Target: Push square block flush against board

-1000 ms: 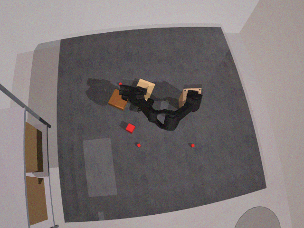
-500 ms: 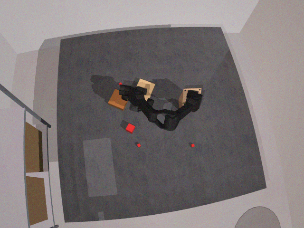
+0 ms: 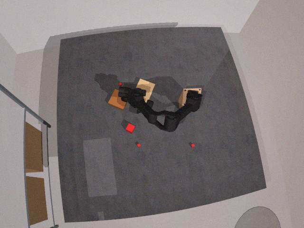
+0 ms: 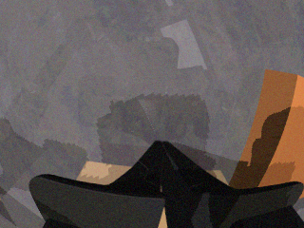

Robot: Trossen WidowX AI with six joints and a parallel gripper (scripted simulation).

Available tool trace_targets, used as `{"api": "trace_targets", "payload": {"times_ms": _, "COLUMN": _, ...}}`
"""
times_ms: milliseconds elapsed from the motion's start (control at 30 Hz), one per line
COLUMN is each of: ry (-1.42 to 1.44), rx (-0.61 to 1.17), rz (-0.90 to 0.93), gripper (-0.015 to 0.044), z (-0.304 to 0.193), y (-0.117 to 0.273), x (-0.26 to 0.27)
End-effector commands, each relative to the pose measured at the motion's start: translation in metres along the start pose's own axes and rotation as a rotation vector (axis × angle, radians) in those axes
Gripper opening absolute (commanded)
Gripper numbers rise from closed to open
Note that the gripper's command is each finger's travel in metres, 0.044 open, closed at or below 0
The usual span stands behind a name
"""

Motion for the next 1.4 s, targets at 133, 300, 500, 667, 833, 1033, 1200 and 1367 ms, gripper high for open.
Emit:
{"api": "trace_targets", "payload": {"times_ms": 133, "ry": 0.002, "rx": 0.003, "rz": -0.004, "gripper": 0.0000, "z": 0.015, "y": 0.001, "x": -0.005}}
{"api": "trace_targets", "payload": {"times_ms": 300, "ry": 0.002, "rx": 0.002, "rz": -0.004, "gripper": 0.0000, "z": 0.023, "y": 0.001, "x": -0.007}}
{"api": "trace_targets", "payload": {"times_ms": 500, "ry": 0.002, "rx": 0.001, "rz": -0.004, "gripper": 0.0000, "z": 0.032, "y": 0.001, "x": -0.010}}
{"api": "trace_targets", "payload": {"times_ms": 667, "ry": 0.002, "rx": 0.001, "rz": -0.003, "gripper": 0.0000, "z": 0.036, "y": 0.001, "x": -0.011}}
{"api": "trace_targets", "payload": {"times_ms": 833, "ry": 0.002, "rx": 0.005, "rz": -0.004, "gripper": 0.0000, "z": 0.031, "y": 0.044, "x": -0.010}}
{"api": "trace_targets", "payload": {"times_ms": 1033, "ry": 0.002, "rx": 0.003, "rz": -0.004, "gripper": 0.0000, "z": 0.031, "y": 0.057, "x": -0.009}}
{"api": "trace_targets", "payload": {"times_ms": 1200, "ry": -0.092, "rx": 0.001, "rz": -0.017, "gripper": 0.0000, "z": 0.023, "y": 0.053, "x": -0.011}}
{"api": "trace_targets", "payload": {"times_ms": 1367, "ry": -0.265, "rx": 0.006, "rz": -0.022, "gripper": 0.0000, "z": 0.009, "y": 0.055, "x": -0.012}}
Point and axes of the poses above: the point midway between the two fingers, 35 mm back from their tips, its own y axis back along the fingers, its own x axis across the jaws, z = x × y, the point moved 10 cm from there along y, back along the fingers, and after that the axes turned 15 degrees about y, right-handed, at the moved point
